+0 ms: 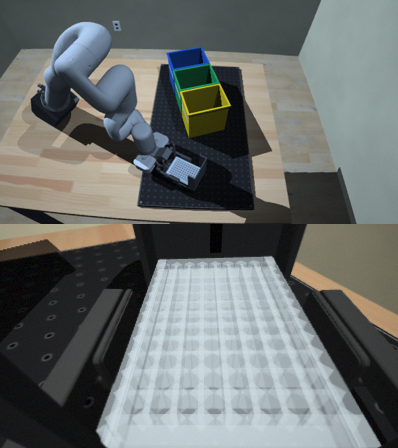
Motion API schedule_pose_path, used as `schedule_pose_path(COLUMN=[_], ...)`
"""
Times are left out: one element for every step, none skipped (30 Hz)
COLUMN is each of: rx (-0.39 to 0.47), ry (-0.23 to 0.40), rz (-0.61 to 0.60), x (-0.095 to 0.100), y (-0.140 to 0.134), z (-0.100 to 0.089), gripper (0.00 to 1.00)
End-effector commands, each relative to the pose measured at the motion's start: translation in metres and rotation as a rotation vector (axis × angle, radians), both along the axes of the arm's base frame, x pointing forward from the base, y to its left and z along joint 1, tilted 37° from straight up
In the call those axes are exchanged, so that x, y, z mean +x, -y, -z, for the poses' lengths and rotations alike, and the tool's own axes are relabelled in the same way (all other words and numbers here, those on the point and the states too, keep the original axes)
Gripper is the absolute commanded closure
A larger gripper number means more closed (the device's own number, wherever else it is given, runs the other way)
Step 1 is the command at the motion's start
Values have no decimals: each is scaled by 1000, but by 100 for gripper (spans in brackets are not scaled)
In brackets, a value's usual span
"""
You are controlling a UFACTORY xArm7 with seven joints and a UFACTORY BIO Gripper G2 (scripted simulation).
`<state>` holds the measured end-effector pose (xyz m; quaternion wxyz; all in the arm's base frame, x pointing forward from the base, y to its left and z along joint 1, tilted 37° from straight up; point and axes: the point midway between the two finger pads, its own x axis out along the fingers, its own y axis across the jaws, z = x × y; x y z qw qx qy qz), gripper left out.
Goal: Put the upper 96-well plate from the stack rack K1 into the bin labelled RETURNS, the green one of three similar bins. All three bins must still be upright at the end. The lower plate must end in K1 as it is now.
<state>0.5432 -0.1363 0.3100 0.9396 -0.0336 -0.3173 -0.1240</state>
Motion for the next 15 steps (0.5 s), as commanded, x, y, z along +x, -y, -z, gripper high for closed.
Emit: schedule_pose_path(rx=[-20, -20, -20, -20, -20, -20, -20, -20, -20, -20, -20, -20, -20, -20, -20], ry=[-1, -1, -1, -1, -1, -1, -1, -1, -1, -2, -2, -2, -2, -2, -2], rz=[17, 17, 17, 17, 17, 17, 17, 17, 17, 17, 17, 17, 17, 17, 17], x=[0, 0, 0, 0, 0, 0, 0, 0, -1, -1, -1, -2, -2, -3, -3], y=[0, 0, 0, 0, 0, 0, 0, -1, -1, -1, -1, -1, -1, -1, -1], z=[-3, -3, -3, -3, -3, -3, -3, -3, -4, -4, -5, -5, -6, -6, -7], gripper=[100, 100, 100, 100, 100, 100, 100, 100, 100, 100, 100, 100, 100, 100, 100])
